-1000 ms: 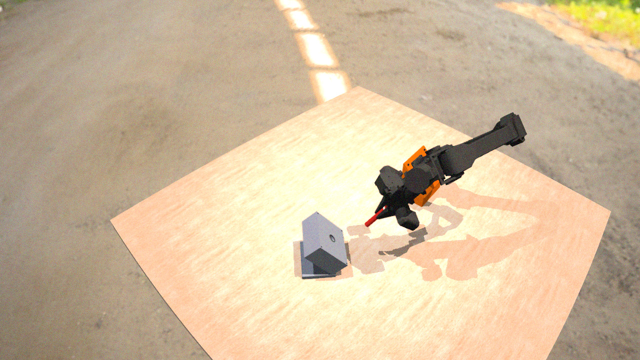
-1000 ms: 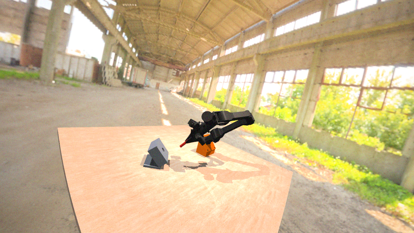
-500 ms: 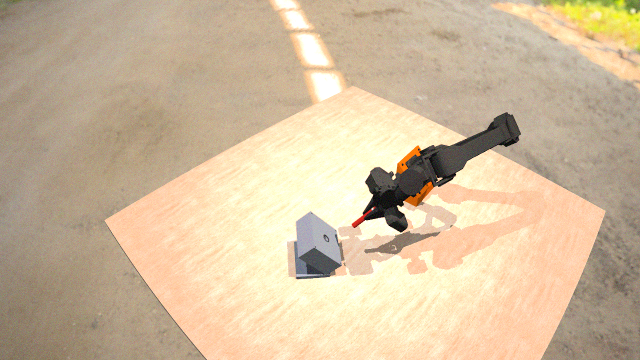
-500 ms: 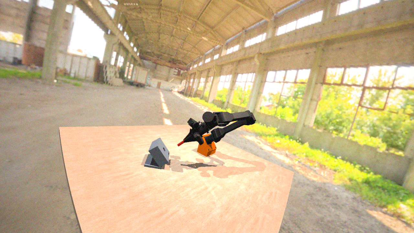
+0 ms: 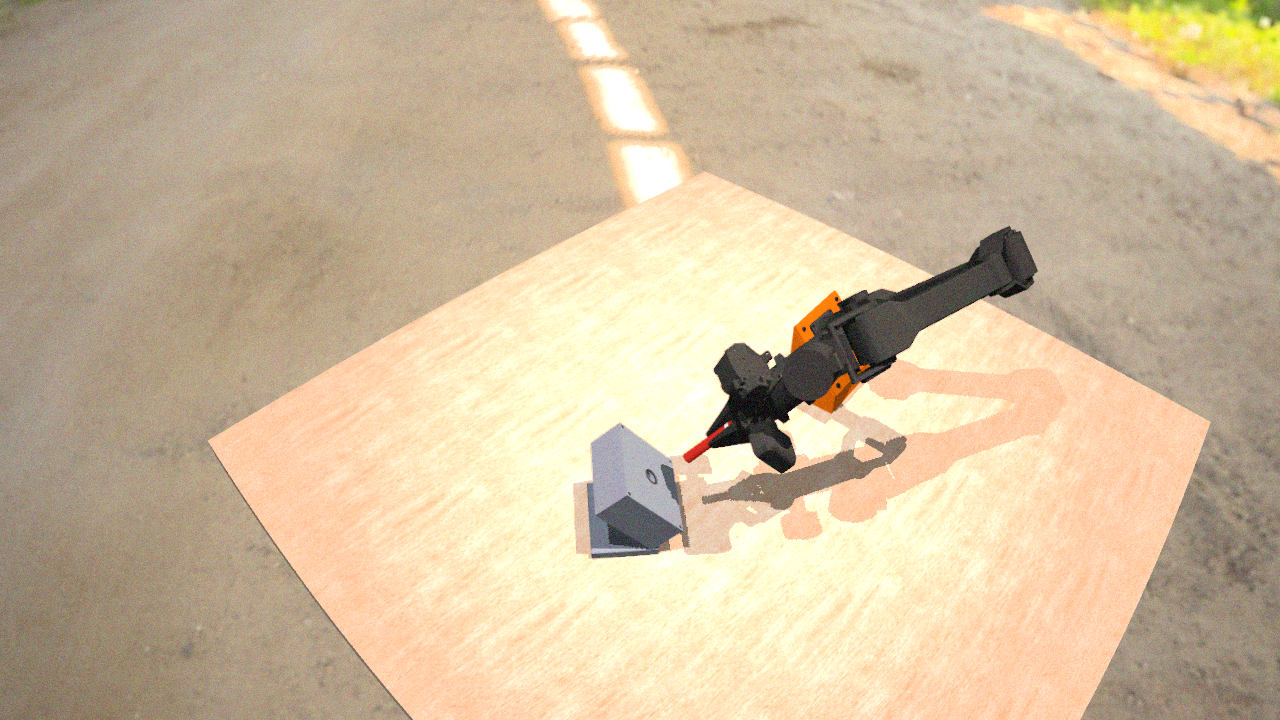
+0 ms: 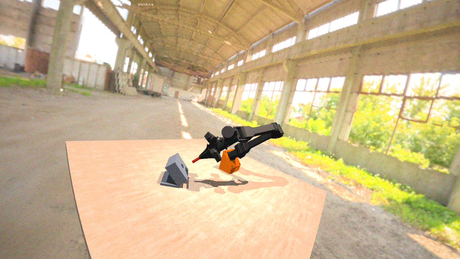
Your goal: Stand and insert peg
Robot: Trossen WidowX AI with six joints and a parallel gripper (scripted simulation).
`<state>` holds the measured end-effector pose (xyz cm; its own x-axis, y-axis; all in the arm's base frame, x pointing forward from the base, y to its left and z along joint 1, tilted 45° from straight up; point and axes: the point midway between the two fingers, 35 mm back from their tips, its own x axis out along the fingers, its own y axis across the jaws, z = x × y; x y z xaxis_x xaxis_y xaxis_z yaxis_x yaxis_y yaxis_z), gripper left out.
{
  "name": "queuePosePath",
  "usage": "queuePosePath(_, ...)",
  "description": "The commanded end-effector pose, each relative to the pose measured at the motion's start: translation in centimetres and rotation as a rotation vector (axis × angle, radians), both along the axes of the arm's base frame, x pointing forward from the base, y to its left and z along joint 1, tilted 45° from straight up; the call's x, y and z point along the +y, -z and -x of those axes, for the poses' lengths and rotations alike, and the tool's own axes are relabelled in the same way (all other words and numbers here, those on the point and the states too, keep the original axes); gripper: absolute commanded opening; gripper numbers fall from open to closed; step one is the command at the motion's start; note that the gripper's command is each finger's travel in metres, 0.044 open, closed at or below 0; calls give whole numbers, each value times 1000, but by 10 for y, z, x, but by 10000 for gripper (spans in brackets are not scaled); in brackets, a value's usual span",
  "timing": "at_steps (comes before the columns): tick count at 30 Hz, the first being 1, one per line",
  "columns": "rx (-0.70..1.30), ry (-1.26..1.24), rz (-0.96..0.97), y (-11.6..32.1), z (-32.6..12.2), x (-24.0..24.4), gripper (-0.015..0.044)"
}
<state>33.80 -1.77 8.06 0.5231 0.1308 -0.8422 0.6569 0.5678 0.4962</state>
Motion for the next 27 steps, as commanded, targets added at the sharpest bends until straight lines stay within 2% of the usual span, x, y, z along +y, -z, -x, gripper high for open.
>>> queuePosePath(1, 2, 20, 2, 7, -2, -1, 0)
queuePosePath(27, -32, 46, 20, 23, -17, -1, 0)
